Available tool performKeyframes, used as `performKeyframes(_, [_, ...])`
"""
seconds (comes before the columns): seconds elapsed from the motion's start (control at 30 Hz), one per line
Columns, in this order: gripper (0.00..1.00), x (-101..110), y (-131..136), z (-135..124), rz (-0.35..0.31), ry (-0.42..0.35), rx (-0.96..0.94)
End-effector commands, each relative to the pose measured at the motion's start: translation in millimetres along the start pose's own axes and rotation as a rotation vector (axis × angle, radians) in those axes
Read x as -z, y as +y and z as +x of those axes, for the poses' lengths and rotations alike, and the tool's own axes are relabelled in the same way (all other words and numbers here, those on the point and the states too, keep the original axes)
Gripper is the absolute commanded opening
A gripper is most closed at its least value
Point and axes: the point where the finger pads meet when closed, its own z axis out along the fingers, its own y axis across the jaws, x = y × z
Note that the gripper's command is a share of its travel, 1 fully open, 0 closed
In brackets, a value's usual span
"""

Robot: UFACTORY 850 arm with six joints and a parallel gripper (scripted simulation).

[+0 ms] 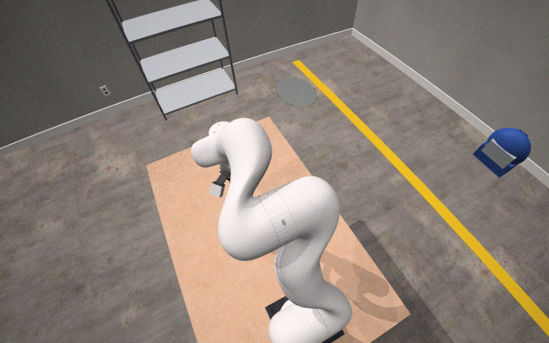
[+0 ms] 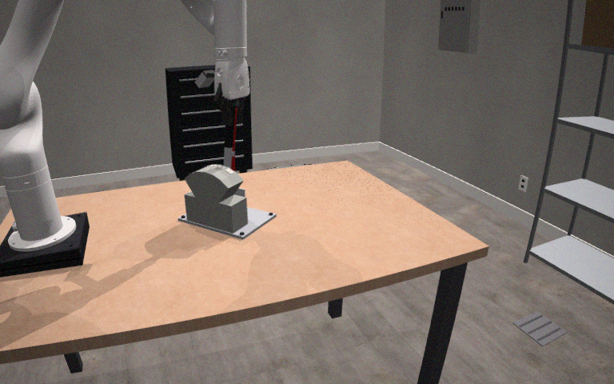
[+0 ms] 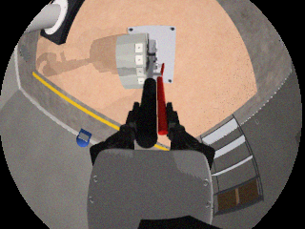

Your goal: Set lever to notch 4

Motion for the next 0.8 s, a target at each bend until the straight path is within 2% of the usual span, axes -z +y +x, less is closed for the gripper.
performKeyframes(0.0, [0.0, 0.7, 0.4, -0.1, -0.001, 0.0, 0.0])
performKeyframes(0.77, [0.0, 1.4, 0.4, 6.5, -0.001, 0.0, 0.0])
